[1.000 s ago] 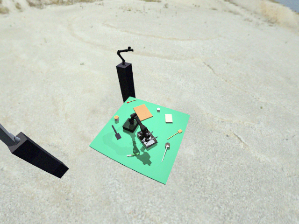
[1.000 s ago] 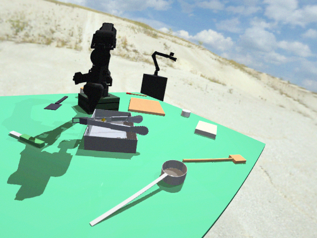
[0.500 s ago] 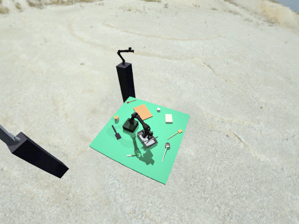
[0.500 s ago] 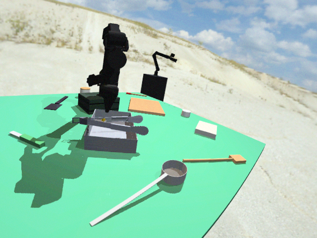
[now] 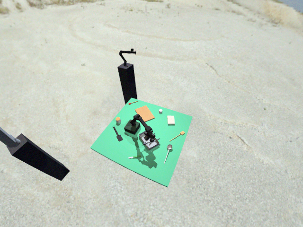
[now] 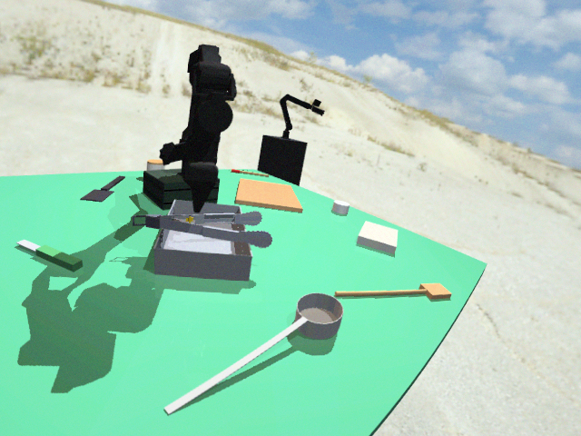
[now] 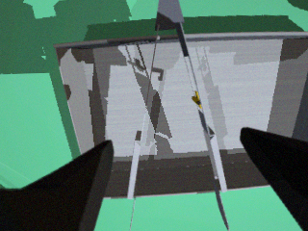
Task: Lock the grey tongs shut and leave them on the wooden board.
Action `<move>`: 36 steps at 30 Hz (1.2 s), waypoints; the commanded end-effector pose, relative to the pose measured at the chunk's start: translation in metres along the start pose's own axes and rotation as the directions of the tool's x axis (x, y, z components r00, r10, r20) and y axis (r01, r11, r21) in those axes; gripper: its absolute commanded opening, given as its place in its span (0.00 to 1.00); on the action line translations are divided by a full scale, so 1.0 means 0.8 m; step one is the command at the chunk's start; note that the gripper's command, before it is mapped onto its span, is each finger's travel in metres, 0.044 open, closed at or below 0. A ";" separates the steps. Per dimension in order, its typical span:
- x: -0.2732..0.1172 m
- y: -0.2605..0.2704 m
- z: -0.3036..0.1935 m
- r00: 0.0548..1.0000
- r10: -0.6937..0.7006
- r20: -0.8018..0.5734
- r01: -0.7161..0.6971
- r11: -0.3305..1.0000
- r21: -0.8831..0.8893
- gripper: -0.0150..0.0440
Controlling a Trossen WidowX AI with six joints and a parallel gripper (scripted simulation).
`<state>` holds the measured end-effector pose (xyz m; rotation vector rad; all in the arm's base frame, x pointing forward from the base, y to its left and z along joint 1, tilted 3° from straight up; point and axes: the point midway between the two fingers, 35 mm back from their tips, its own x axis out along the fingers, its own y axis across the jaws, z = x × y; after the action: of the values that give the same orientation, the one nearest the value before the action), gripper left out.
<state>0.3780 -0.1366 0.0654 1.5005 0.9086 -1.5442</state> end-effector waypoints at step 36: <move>0.083 -0.001 -0.001 1.000 -0.007 -0.004 0.007 1.000 0.003 1.00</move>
<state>0.3795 -0.1395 0.0058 1.5053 0.9045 -1.5495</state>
